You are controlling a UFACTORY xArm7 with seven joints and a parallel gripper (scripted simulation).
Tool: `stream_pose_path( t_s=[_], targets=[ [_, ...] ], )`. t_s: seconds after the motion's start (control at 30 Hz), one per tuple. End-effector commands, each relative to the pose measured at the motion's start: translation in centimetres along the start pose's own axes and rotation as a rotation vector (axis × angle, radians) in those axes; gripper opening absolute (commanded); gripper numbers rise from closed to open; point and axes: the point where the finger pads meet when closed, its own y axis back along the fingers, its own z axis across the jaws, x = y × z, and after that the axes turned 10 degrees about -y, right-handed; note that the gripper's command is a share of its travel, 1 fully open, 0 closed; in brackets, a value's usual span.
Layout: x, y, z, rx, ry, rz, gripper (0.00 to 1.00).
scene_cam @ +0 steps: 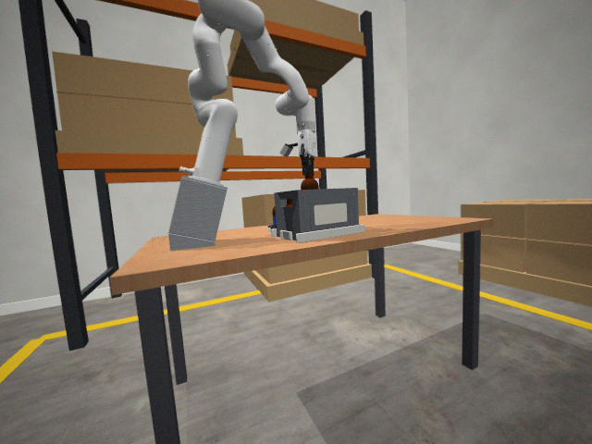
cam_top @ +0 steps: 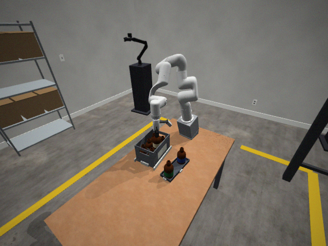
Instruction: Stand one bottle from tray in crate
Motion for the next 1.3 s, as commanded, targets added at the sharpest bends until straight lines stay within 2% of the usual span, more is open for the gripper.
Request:
stream_pose_path(
  t_s=[0.0,0.67,1.27],
  targets=[
    [-0.1,0.1,0.1,-0.002,0.000,-0.002,0.00],
    [-0.1,-0.5,0.1,-0.002,0.000,-0.002,0.00],
    [-0.1,-2.3,0.1,-0.002,0.000,-0.002,0.00]
  ],
)
